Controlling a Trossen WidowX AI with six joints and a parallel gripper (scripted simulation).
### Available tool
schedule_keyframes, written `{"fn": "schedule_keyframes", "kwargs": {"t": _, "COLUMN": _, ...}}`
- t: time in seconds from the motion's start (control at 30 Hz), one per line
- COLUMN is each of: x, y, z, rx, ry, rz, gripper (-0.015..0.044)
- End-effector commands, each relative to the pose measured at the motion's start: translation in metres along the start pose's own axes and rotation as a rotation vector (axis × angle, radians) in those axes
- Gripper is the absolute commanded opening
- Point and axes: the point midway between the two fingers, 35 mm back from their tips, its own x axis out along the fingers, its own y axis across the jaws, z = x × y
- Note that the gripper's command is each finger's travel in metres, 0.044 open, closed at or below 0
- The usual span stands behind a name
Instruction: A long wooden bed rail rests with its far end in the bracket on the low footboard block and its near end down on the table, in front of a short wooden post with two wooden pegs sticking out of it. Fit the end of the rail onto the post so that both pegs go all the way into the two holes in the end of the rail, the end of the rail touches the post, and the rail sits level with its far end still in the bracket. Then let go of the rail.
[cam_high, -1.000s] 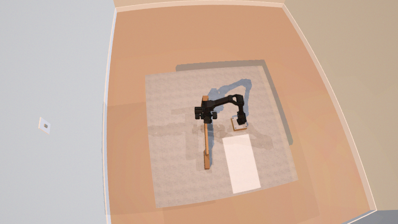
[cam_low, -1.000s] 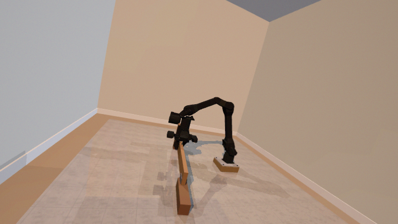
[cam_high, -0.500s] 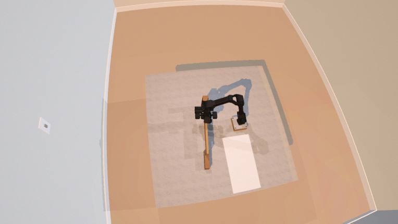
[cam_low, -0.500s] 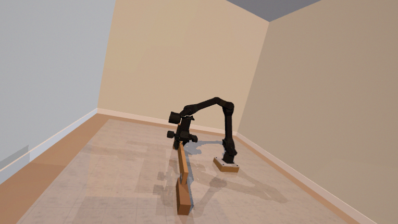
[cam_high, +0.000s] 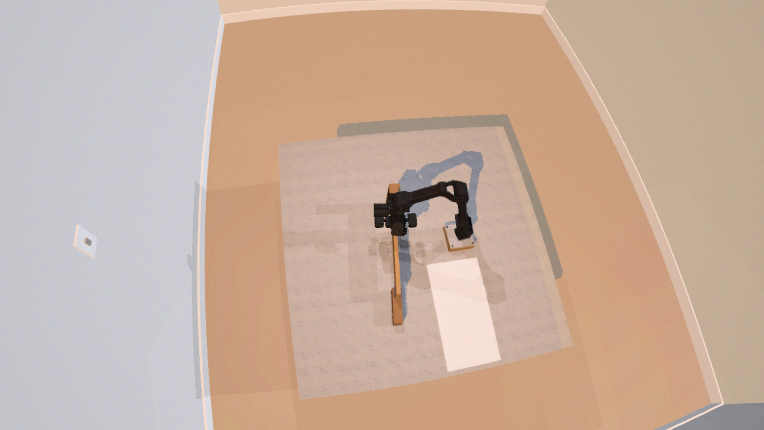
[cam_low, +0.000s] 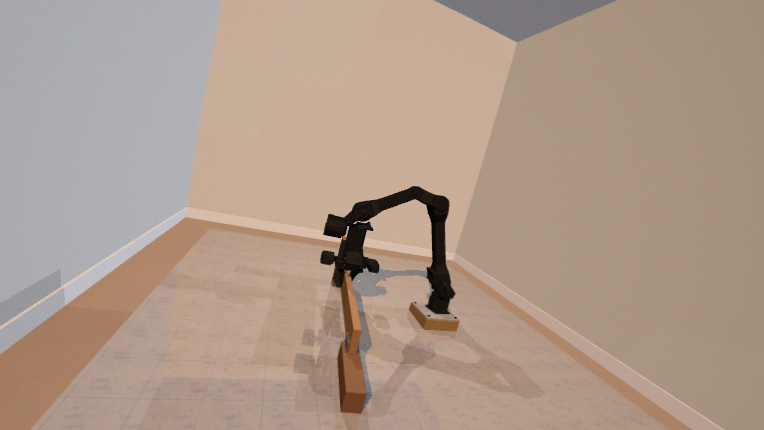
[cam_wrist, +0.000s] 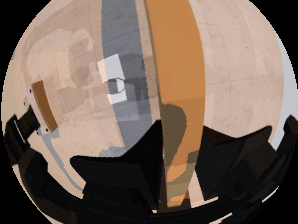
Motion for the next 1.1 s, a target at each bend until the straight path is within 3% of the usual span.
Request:
{"fn": "schedule_keyframes", "kwargs": {"t": 0.0, "x": -0.0022, "y": -0.0015, "z": -0.0032, "rx": -0.001, "ry": 0.005, "rz": -0.006, "gripper": 0.0000}}
{"fn": "schedule_keyframes", "kwargs": {"t": 0.4, "x": -0.0022, "y": -0.0017, "z": -0.0067, "rx": -0.001, "ry": 0.006, "rz": -0.006, "gripper": 0.0000}}
{"fn": "schedule_keyframes", "kwargs": {"t": 0.93, "x": 0.0001, "y": -0.0001, "z": -0.0038, "rx": 0.000, "ry": 0.001, "rz": 0.000, "gripper": 0.0420}}
{"fn": "schedule_keyframes", "kwargs": {"t": 1.07, "x": 0.0001, "y": -0.0001, "z": -0.0038, "rx": 0.000, "ry": 0.001, "rz": 0.000, "gripper": 0.0440}}
